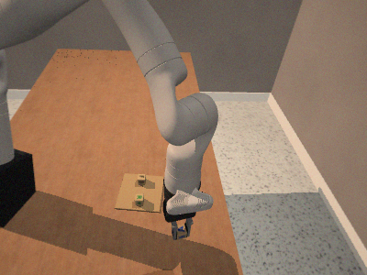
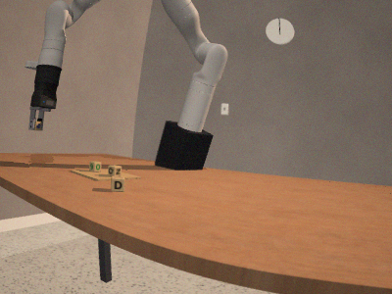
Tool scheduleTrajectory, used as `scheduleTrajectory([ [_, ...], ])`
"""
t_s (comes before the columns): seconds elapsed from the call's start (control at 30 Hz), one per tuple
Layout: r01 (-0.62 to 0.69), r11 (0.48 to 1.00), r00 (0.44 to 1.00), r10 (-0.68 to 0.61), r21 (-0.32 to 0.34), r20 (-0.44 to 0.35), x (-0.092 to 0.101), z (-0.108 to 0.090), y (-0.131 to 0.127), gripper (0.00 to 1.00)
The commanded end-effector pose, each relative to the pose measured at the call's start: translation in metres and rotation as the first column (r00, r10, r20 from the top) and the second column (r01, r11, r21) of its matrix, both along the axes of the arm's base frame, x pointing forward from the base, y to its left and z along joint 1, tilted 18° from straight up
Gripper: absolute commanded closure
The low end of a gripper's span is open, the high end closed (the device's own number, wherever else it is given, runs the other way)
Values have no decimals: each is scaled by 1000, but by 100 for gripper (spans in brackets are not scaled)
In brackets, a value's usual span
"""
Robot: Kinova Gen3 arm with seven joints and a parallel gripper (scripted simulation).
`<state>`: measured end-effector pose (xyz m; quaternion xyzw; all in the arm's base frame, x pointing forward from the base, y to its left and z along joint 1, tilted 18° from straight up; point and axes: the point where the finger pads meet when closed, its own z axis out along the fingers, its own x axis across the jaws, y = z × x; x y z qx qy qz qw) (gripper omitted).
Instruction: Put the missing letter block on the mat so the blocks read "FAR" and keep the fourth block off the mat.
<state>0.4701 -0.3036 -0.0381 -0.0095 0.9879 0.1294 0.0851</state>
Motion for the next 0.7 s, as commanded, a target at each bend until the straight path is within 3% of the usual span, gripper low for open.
scheduleTrajectory([
  [0.0, -10, 1000, 1000, 10, 10, 3, 1, 3, 8, 51],
  [0.3, -225, 974, 972, 227, -35, 60, -5, 7, 25, 51],
  [0.5, -402, 912, 907, 409, -83, 100, -11, 10, 39, 51],
  [0.57, -402, 912, 907, 409, -83, 100, -11, 10, 39, 51],
  [0.67, -494, 862, 854, 506, -114, 119, -14, 12, 47, 51],
])
